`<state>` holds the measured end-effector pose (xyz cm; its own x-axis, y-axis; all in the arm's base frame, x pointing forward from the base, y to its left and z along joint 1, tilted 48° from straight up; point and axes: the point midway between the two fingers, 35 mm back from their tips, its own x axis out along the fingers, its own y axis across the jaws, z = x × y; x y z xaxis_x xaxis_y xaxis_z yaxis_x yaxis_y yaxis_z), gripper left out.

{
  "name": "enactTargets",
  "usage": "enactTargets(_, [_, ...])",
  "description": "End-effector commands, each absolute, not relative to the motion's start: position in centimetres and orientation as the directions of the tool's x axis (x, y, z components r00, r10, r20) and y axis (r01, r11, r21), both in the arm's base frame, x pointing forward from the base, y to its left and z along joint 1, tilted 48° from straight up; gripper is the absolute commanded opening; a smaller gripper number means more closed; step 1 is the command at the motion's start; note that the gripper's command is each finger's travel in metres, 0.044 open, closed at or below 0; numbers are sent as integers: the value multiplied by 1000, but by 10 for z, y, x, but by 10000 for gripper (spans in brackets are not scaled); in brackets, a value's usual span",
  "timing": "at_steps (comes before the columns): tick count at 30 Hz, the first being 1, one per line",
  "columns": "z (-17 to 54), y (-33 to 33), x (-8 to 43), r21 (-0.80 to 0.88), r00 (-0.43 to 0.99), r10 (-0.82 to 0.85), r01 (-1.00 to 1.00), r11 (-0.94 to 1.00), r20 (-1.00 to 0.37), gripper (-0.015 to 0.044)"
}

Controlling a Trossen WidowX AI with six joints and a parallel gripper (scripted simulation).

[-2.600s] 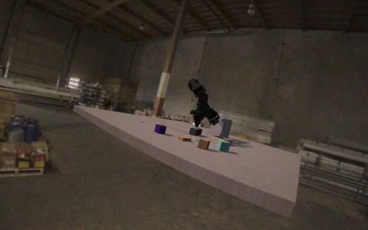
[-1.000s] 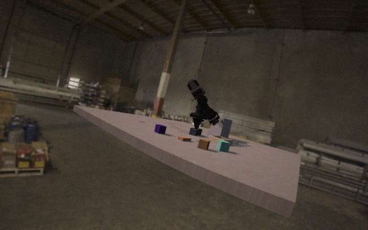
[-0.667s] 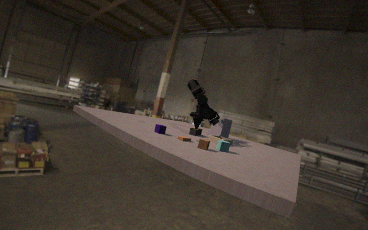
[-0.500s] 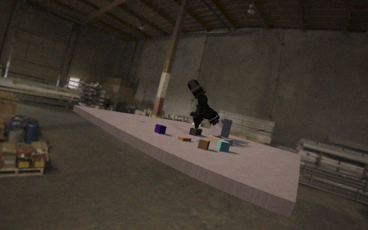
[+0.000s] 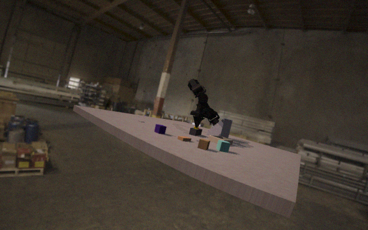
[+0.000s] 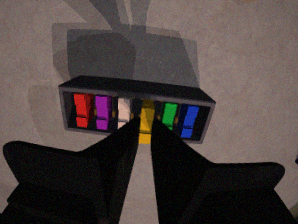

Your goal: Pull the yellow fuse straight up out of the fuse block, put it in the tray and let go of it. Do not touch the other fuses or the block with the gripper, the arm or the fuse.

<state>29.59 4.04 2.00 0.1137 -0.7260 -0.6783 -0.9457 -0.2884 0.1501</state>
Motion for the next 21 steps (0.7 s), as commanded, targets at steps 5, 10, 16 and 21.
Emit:
enactTargets(5, [23,44,296,146,112,-723,-948,-284,-682,0])
enactTargets(10, [25,46,295,146,112,-723,-947,-285,-682,0])
enactTargets(16, [27,48,295,146,112,-723,-947,-285,-682,0])
enactTargets(21, [28,50,295,147,112,-723,-947,-285,-681,0])
